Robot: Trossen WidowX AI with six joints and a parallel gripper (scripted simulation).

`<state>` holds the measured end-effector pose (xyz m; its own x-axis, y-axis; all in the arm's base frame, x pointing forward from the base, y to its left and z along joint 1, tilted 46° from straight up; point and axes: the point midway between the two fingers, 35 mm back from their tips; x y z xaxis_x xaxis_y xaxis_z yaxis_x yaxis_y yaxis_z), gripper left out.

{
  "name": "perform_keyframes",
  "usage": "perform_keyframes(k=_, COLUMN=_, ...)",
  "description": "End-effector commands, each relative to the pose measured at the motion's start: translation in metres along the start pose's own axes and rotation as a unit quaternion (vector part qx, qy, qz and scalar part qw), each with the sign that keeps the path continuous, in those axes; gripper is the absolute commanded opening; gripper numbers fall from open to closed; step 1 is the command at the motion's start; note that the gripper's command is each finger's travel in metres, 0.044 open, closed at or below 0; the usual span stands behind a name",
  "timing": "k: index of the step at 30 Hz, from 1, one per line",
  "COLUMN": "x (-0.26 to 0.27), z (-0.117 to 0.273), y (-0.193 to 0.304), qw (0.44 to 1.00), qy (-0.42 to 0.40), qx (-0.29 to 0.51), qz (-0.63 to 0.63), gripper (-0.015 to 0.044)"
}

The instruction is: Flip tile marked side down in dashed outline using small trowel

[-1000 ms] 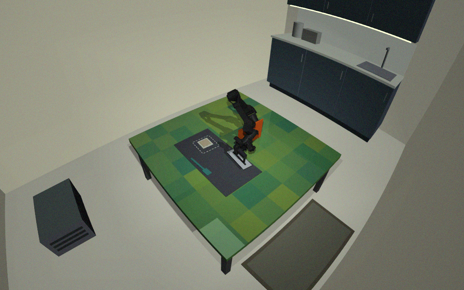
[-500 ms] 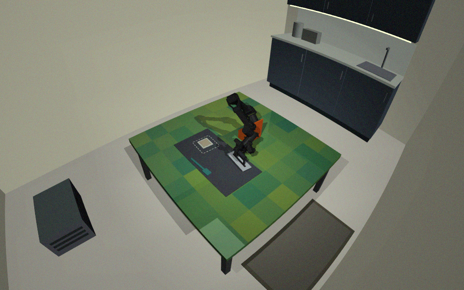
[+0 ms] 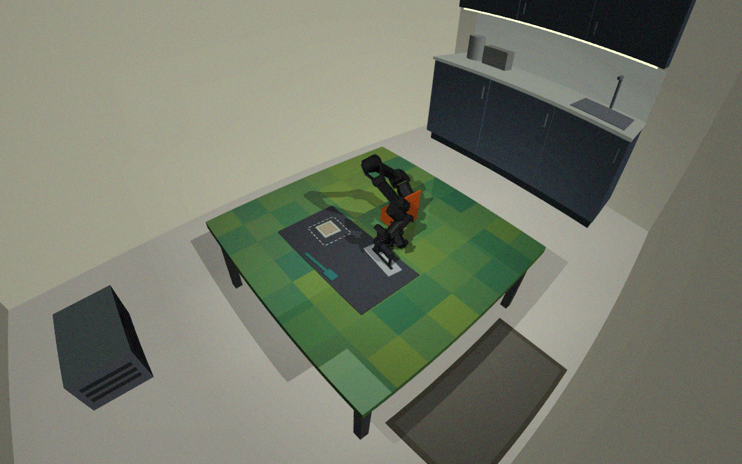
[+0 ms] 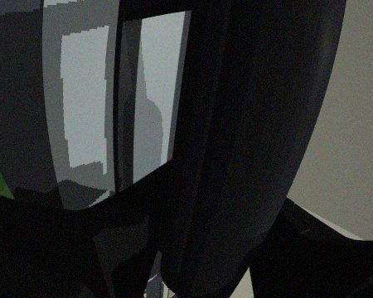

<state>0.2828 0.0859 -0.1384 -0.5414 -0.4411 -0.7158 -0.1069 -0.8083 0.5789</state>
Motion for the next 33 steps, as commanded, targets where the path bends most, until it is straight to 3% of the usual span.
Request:
perform_keyframes(k=1, x=0.001, z=0.0, y=-0.001, qw=1.0, qy=0.0, qx=-0.002, qz=0.001, gripper=0.0157)
perform_keyframes(k=7, x=0.001, z=0.0, y=-0.001, qw=1.0, qy=0.0, qx=-0.002, qz=0.001, gripper=0.03)
perform_keyframes(k=17, x=0.001, z=0.002, y=-0.002, qw=1.0, qy=-0.001, qx=-0.003, qz=0.0, gripper=0.03)
perform_keyframes(k=33, x=0.001, z=0.061, y=-0.002, qw=1.0, qy=-0.001, qx=-0.003, qz=-0.002, gripper=0.03)
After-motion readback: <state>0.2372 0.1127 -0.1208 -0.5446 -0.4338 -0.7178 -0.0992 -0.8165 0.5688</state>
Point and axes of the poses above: the point midway between the two fingers, 35 mm back from their tips, its own z axis back along the fingers, its own x axis across the jaws, y = z × x, and after that the axes turned 11 degrees about -z, right-handed
